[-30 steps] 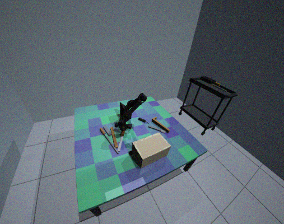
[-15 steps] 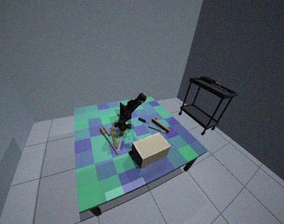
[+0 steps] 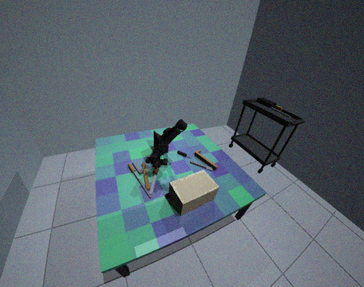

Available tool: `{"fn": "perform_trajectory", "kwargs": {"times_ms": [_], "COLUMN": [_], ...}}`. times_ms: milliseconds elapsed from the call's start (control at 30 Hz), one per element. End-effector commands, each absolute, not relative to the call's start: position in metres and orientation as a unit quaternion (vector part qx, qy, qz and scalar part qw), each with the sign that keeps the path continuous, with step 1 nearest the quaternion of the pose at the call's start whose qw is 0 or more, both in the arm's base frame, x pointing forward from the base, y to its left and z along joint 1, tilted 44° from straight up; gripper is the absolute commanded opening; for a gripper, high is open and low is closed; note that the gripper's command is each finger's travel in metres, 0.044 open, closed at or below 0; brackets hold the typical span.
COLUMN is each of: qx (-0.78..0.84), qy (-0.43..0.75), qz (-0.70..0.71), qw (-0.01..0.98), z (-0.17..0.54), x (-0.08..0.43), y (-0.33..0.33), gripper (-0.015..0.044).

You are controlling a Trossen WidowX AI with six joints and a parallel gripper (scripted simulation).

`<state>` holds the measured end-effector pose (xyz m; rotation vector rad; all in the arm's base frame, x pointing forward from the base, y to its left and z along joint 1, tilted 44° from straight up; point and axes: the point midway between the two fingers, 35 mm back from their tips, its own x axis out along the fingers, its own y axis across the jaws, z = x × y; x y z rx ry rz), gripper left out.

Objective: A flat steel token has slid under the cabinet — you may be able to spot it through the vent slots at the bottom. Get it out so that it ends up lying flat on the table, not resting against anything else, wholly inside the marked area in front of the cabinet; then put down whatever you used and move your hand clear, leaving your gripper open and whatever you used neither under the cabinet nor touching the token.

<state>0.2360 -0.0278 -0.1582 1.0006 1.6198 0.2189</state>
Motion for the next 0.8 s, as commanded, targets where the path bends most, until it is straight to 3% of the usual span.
{"fn": "perform_trajectory", "kwargs": {"times_ms": [0, 767], "qx": [0.427, 0.385], "qy": [0.693, 0.685], "qz": [0.087, 0.136], "qw": [0.574, 0.604], "z": [-0.1594, -0.1612], "x": [0.2356, 0.2354], "y": [-0.0308, -0.0328], "gripper": [0.0000, 0.0000]}}
